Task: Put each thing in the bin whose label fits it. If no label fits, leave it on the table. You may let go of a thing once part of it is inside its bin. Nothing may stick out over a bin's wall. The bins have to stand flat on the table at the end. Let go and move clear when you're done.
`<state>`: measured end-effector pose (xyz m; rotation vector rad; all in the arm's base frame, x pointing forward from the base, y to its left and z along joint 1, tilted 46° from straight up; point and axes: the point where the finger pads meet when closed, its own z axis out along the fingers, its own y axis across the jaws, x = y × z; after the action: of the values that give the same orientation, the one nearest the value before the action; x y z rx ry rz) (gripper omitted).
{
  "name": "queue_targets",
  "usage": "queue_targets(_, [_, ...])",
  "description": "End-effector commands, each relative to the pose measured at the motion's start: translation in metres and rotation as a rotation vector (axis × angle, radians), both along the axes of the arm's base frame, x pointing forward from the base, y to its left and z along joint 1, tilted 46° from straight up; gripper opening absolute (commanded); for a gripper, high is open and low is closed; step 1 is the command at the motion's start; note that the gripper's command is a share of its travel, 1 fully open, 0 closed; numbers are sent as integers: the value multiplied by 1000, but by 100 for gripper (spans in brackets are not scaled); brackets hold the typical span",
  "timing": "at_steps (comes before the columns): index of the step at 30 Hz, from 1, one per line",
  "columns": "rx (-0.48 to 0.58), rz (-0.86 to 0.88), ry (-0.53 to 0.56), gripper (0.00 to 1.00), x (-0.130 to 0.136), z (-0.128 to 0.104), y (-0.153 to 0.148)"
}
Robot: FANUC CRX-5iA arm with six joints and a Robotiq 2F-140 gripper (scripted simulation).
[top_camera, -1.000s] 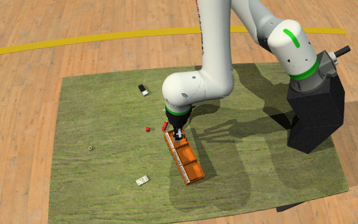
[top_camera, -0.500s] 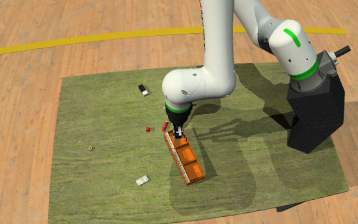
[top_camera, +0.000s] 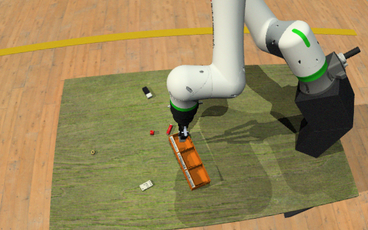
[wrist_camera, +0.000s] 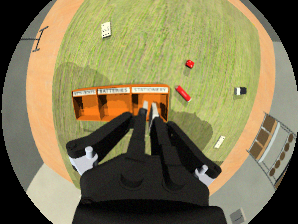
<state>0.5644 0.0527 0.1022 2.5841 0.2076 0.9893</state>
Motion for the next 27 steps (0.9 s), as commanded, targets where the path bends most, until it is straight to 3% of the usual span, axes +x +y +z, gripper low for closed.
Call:
queue_targets(1, [-1,-1,2,15,-4,5,2])
queue_targets(4, [-1,-1,2,15,-4,5,2])
queue_targets(23, [-1,-1,2,15,-19,-39,72])
queue_targets(27, [-1,-1,2,15,-19,-39,72])
